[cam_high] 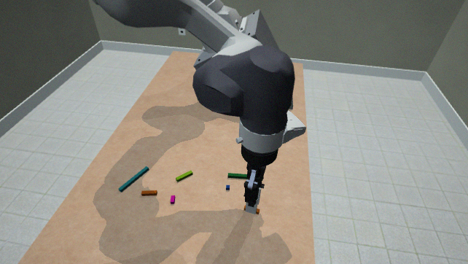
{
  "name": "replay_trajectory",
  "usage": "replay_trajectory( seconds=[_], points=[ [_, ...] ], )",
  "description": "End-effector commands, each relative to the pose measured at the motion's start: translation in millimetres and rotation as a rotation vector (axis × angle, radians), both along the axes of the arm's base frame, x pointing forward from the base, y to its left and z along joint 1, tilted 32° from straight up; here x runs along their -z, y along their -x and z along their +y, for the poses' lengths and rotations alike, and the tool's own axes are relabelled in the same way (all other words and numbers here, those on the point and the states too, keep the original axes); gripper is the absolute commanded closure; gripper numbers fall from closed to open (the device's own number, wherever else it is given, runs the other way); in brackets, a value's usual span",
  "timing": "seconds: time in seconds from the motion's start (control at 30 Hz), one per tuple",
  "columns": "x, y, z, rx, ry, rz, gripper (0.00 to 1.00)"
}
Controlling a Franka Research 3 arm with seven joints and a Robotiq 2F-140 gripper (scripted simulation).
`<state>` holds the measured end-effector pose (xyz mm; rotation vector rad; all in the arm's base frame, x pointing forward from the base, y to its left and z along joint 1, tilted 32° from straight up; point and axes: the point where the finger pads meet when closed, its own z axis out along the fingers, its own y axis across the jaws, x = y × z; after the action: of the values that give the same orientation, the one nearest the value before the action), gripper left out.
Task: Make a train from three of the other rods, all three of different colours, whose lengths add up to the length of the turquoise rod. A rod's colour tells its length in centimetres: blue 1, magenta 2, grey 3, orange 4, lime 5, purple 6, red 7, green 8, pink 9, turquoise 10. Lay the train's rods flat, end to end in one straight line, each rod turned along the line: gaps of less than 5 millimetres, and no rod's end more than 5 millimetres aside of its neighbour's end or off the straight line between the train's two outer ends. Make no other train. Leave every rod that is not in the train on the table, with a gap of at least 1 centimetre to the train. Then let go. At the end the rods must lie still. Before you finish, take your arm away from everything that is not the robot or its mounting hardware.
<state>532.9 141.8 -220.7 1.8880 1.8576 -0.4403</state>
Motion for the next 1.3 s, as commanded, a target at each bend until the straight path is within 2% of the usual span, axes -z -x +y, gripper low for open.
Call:
replay_trajectory(
  seconds=[0.0, 1.27],
  points=[
    [0.6, -0.9, -1.5, -0.002, 0.0, 0.0, 0.85],
    [14.9, -2.4, -10.3, -0.002, 0.0, 0.0, 0.85]
  ],
)
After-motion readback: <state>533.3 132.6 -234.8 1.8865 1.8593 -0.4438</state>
